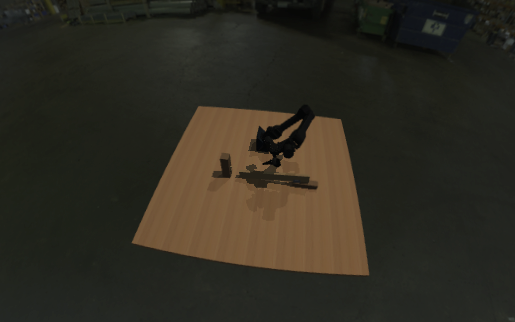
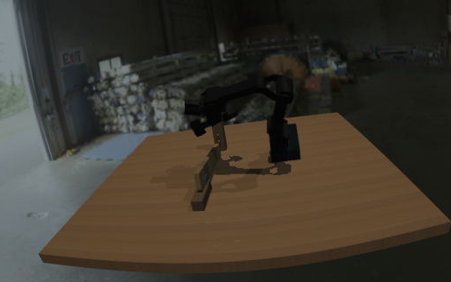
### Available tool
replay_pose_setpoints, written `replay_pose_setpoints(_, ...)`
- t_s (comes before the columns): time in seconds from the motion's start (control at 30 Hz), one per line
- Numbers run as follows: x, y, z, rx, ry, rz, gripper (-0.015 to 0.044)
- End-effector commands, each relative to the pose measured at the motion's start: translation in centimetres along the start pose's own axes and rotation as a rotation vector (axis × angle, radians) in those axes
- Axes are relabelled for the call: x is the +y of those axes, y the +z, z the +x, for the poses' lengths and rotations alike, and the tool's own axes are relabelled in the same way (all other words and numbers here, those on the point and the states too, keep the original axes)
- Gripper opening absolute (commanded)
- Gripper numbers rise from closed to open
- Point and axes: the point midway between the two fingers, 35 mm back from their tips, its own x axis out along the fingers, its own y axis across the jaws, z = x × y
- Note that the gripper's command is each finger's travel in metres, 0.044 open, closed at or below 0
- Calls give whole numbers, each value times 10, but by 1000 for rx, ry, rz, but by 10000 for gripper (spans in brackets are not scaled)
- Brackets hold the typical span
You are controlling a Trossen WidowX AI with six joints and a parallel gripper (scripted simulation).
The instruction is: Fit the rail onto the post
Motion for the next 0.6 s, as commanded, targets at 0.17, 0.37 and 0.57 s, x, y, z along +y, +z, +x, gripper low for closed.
replay_pose_setpoints(0.17, 11, -14, 38, 323, 178, -961, 440)
replay_pose_setpoints(0.37, 16, -19, 51, 398, 389, -1340, 440)
replay_pose_setpoints(0.57, 20, -22, 62, 393, 606, -1624, 440)
